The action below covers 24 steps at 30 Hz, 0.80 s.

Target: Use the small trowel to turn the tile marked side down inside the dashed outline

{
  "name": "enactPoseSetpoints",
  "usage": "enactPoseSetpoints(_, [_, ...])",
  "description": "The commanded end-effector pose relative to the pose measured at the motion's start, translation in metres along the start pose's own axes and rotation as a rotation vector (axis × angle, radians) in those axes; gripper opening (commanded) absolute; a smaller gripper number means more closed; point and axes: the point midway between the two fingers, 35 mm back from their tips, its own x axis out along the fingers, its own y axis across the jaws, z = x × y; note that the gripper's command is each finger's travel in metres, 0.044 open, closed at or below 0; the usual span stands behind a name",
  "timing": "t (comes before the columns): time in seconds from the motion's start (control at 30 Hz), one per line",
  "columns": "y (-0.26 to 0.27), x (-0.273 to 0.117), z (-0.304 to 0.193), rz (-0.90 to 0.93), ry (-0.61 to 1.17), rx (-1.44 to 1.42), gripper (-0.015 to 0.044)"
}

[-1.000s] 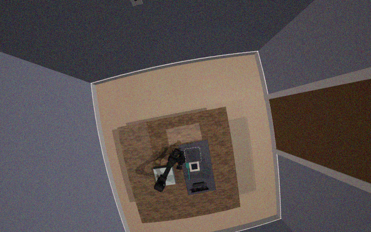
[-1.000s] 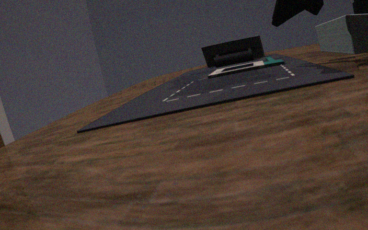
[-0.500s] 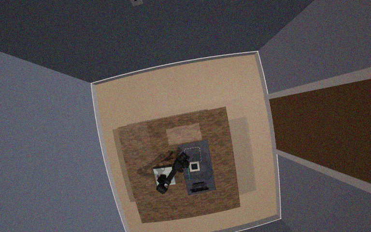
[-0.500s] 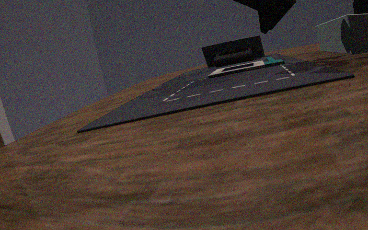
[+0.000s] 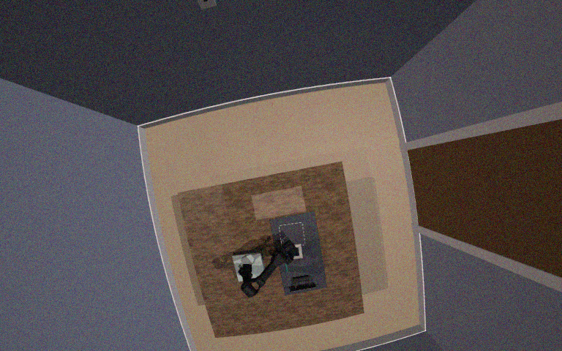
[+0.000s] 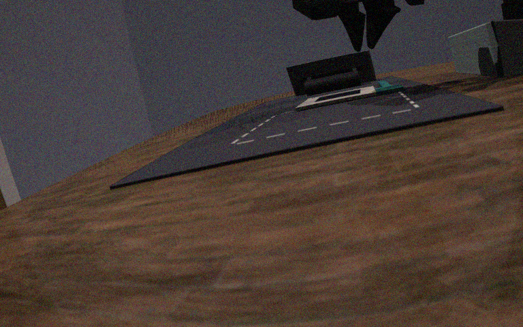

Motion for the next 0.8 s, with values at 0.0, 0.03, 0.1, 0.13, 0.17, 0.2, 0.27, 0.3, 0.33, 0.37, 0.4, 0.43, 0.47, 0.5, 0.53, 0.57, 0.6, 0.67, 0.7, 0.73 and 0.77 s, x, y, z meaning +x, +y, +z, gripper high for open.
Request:
enactPoseSetpoints(0.0, [-0.001,0.007,0.014,-0.029,0.044,0.141,0.0100])
enactPoseSetpoints(0.03, [-0.002,0.009,0.017,-0.037,0.053,0.173,0.0100])
enactPoseSetpoints(0.1, [-0.004,0.013,0.024,-0.052,0.070,0.237,0.0100])
enactPoseSetpoints(0.13, [-0.004,0.015,0.027,-0.059,0.078,0.269,0.0100])
enactPoseSetpoints(0.17, [-0.005,0.017,0.031,-0.067,0.086,0.302,0.0100])
enactPoseSetpoints(0.2, [-0.006,0.019,0.034,-0.075,0.095,0.332,0.0100])
enactPoseSetpoints(0.27, [-0.009,0.022,0.040,-0.091,0.113,0.390,0.0100])
enactPoseSetpoints(0.3, [-0.010,0.024,0.043,-0.098,0.121,0.420,0.0100])
enactPoseSetpoints(0.33, [-0.011,0.026,0.046,-0.106,0.129,0.449,0.0100])
enactPoseSetpoints(0.37, [-0.012,0.028,0.049,-0.114,0.138,0.479,0.0100])
enactPoseSetpoints(0.4, [-0.014,0.029,0.052,-0.122,0.146,0.508,0.0100])
enactPoseSetpoints(0.43, [-0.015,0.031,0.055,-0.131,0.154,0.538,0.0100])
enactPoseSetpoints(0.47, [-0.016,0.033,0.058,-0.139,0.162,0.568,0.0100])
enactPoseSetpoints(0.5, [-0.018,0.035,0.061,-0.147,0.170,0.597,0.0100])
enactPoseSetpoints(0.53, [-0.019,0.036,0.064,-0.155,0.176,0.629,0.0100])
enactPoseSetpoints(0.57, [-0.020,0.038,0.067,-0.163,0.183,0.662,0.0100])
enactPoseSetpoints(0.6, [-0.022,0.040,0.070,-0.171,0.189,0.695,0.0100])
enactPoseSetpoints(0.67, [-0.024,0.043,0.077,-0.187,0.202,0.760,0.0100])
enactPoseSetpoints(0.7, [-0.026,0.045,0.080,-0.195,0.208,0.793,0.0100])
enactPoseSetpoints(0.73, [-0.028,0.047,0.084,-0.203,0.214,0.825,0.0100])
enactPoseSetpoints(0.77, [-0.029,0.048,0.087,-0.212,0.220,0.858,0.0100])
